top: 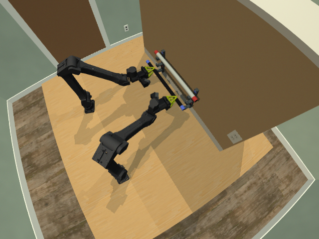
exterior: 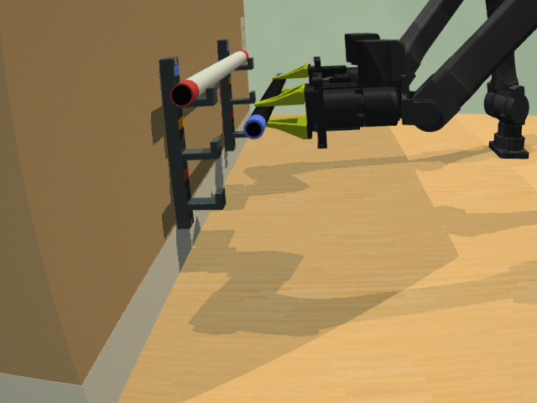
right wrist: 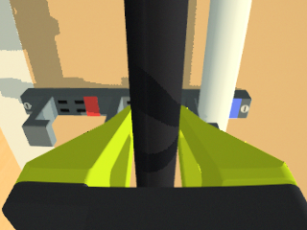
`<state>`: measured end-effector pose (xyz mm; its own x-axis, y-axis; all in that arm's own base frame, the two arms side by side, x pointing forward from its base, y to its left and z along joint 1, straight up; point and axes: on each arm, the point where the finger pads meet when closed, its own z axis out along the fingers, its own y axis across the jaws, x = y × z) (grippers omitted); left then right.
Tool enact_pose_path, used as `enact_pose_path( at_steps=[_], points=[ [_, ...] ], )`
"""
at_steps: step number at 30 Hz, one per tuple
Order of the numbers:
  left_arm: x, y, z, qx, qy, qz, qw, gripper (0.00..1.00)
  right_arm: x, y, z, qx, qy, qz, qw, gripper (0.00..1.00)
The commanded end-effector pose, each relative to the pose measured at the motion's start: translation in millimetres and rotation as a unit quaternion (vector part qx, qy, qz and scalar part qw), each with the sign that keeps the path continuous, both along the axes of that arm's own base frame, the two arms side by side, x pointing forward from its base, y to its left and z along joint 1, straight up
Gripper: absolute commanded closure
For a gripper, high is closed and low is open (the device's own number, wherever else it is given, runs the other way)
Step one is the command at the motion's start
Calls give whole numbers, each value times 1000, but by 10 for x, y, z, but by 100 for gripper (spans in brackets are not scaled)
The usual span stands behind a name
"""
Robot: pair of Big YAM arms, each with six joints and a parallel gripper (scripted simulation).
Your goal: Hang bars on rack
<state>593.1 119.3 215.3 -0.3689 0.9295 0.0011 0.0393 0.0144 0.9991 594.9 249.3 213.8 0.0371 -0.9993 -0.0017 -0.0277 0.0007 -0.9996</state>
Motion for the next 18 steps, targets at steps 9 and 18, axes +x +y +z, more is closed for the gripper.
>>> enact_pose_path(
  at_steps=[9, 18],
  points=[
    [309, 203, 247, 2, -25, 9, 1000, 100, 359, 2, 353, 14, -32, -7, 999, 100],
    [417, 245, 243, 2, -25, 9, 1000, 100, 476, 5, 353, 14, -32, -7, 999, 100]
  ],
)
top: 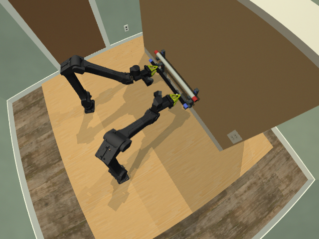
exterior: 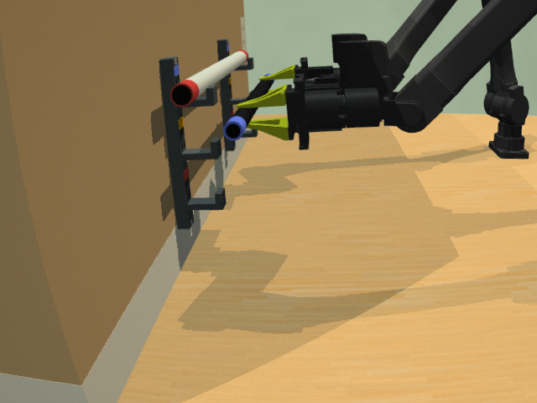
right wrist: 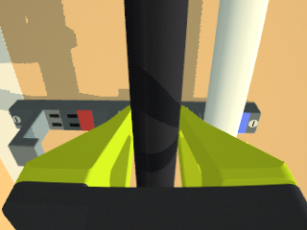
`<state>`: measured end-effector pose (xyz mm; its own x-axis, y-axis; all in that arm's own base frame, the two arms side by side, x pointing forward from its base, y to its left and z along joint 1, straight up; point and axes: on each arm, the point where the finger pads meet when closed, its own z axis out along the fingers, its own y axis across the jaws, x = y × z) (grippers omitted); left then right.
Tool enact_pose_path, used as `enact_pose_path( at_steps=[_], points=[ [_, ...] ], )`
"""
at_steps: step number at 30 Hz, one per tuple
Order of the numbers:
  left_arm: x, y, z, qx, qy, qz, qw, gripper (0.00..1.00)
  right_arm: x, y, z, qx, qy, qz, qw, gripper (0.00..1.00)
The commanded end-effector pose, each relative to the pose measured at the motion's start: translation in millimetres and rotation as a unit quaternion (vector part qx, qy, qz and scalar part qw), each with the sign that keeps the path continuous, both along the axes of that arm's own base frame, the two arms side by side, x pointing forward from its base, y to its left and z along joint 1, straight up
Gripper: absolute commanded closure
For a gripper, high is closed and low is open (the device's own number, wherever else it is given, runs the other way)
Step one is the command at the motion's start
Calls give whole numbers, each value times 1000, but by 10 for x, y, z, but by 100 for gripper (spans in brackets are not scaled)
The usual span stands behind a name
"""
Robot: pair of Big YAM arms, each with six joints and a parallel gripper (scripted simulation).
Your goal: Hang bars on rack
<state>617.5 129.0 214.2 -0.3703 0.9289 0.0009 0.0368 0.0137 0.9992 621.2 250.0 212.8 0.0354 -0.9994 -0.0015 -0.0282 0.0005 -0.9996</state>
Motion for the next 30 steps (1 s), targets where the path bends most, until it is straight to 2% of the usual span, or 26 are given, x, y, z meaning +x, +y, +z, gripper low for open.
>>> enact_pose_path(
  at_steps=[1, 30],
  points=[
    [174, 149, 253, 2, -24, 9, 1000, 100, 213, -2, 363, 14, -33, -7, 999, 100],
    [205, 160, 252, 2, -24, 9, 1000, 100, 243, -2, 375, 14, -33, -7, 999, 100]
  ],
)
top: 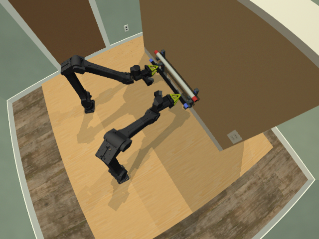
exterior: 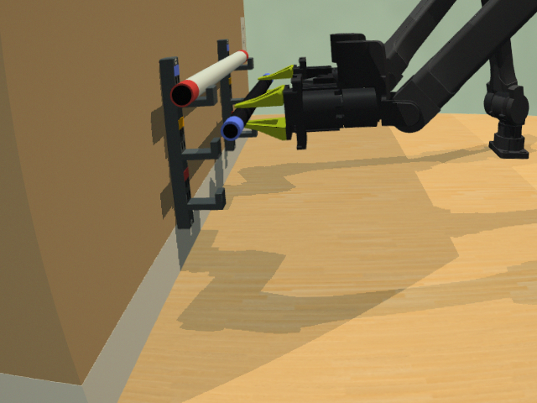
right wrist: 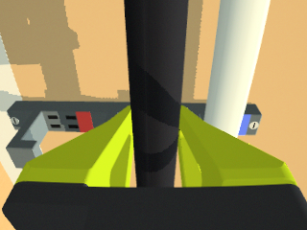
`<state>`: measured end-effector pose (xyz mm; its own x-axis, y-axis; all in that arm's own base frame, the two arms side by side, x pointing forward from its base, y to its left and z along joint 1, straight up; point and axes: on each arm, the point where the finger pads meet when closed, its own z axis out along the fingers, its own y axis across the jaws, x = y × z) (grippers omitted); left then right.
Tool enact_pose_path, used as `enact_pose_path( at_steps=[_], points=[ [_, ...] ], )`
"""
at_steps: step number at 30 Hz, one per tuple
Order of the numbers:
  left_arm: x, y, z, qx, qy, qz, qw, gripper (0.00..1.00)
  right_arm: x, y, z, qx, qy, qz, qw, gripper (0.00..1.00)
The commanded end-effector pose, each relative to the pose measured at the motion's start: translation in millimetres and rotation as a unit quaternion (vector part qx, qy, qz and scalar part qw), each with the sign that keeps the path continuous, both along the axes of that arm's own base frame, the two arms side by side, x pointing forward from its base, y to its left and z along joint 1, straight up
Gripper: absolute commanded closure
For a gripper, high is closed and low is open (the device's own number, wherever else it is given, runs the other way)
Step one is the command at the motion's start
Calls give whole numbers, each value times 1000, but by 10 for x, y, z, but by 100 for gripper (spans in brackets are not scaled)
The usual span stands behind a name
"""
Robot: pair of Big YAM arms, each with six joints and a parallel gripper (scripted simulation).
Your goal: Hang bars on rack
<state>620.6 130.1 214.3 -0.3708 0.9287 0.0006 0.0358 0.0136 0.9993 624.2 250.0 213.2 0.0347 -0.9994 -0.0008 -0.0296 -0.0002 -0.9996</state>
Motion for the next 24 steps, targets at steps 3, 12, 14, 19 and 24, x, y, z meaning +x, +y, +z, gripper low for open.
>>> enact_pose_path(
  at_steps=[3, 12, 14, 19, 24],
  points=[
    [179, 150, 251, 2, -23, 8, 1000, 100, 218, -2, 372, 14, -33, -6, 999, 100],
    [189, 154, 248, 2, -23, 8, 1000, 100, 227, -2, 372, 14, -33, -6, 999, 100],
    [191, 155, 247, 2, -23, 8, 1000, 100, 230, -2, 372, 14, -33, -6, 999, 100],
    [197, 158, 245, 2, -23, 8, 1000, 100, 236, -1, 372, 14, -33, -6, 999, 100],
    [223, 168, 245, 2, -23, 8, 1000, 100, 263, -1, 373, 14, -33, -6, 999, 100]
  ],
)
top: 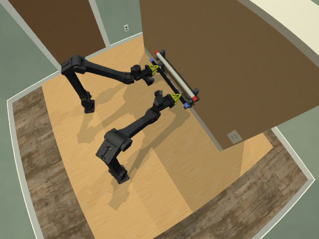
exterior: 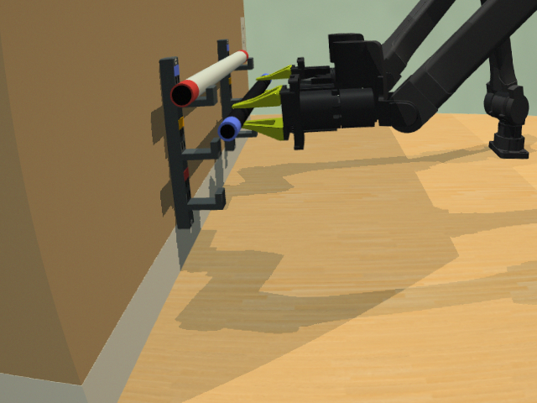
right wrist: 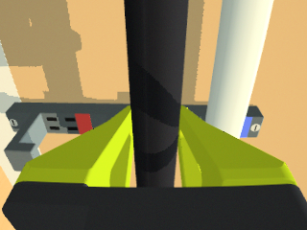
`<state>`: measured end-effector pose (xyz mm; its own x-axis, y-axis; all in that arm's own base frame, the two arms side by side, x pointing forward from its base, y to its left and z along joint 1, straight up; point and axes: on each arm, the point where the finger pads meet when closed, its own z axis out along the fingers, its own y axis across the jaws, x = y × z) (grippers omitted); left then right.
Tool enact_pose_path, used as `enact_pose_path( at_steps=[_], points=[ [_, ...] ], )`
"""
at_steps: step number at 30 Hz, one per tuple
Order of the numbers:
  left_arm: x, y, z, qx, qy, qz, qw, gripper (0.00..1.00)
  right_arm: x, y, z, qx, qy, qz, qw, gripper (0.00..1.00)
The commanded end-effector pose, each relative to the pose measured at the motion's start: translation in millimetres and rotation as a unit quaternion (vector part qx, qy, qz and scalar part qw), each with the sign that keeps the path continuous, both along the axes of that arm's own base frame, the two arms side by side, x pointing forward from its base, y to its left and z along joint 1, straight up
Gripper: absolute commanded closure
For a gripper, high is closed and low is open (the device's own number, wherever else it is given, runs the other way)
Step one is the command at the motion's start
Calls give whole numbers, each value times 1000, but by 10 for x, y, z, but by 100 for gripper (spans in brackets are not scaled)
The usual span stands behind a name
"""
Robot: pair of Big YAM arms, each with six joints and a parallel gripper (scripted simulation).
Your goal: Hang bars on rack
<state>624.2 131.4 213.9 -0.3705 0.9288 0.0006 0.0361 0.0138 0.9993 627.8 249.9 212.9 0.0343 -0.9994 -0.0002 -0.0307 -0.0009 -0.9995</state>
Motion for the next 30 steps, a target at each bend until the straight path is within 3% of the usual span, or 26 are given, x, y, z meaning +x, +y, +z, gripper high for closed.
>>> enact_pose_path(
  at_steps=[1, 30],
  points=[
    [196, 159, 249, 2, -24, 8, 1000, 100, 237, 0, 377, 14, -34, -6, 999, 100],
    [415, 249, 252, 2, -24, 8, 1000, 100, 473, 9, 387, 14, -34, -6, 999, 100]
  ],
)
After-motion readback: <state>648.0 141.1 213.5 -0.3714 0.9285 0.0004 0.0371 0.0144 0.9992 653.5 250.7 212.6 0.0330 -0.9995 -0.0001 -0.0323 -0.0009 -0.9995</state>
